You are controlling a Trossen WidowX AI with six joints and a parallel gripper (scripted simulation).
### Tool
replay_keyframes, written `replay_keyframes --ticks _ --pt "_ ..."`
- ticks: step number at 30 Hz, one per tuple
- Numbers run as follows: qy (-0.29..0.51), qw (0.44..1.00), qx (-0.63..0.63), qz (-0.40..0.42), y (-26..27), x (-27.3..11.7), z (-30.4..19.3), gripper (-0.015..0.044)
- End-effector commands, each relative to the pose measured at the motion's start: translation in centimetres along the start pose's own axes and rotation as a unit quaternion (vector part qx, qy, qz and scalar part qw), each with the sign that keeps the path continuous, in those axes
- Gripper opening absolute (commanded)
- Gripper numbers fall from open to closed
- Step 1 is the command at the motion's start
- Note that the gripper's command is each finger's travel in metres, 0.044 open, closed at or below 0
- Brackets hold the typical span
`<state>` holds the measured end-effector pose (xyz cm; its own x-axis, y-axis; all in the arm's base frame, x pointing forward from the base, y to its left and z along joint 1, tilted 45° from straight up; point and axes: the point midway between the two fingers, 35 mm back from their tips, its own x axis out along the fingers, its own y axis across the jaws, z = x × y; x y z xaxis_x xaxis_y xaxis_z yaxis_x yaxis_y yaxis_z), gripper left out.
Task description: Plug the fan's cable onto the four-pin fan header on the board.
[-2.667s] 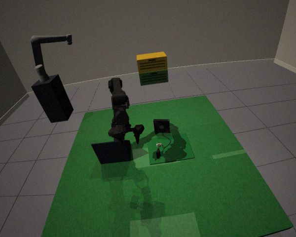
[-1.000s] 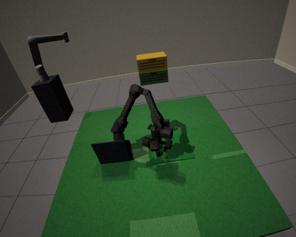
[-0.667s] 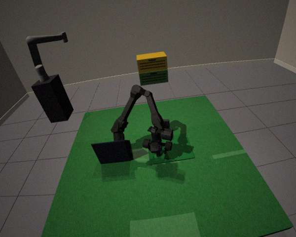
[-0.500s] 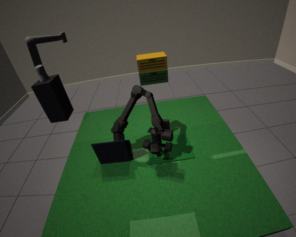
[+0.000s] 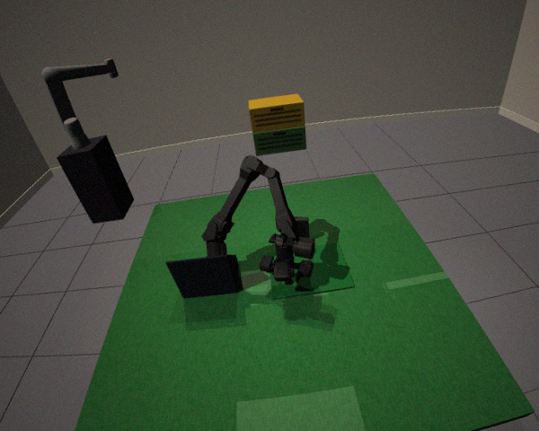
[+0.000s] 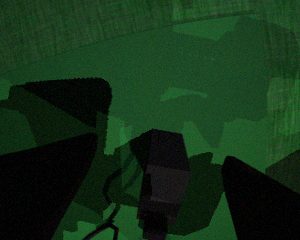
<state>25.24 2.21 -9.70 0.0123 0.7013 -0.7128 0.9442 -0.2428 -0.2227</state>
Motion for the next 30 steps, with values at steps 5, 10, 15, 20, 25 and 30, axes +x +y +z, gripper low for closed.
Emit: replay_keyframes --ticks 5,10,15,20,25,30 --pt "0.0 1.0 0.0 0.0 0.0 0.0 0.0 0.0151" --pt "0.0 1.0 0.0 0.0 0.0 0.0 0.0 0.002" --pt "0.0 1.0 0.0 0.001 0.1 -0.3 0.0 0.0" --pt "0.001 1.0 0.004 -0.001 0.1 -5.0 0.1 0.0" --pt "0.001 1.0 0.007 -0.001 0.1 -5.0 0.1 0.0" --pt "-0.001 0.997 0.082 0.0 0.0 -5.0 -1.1 0.0"
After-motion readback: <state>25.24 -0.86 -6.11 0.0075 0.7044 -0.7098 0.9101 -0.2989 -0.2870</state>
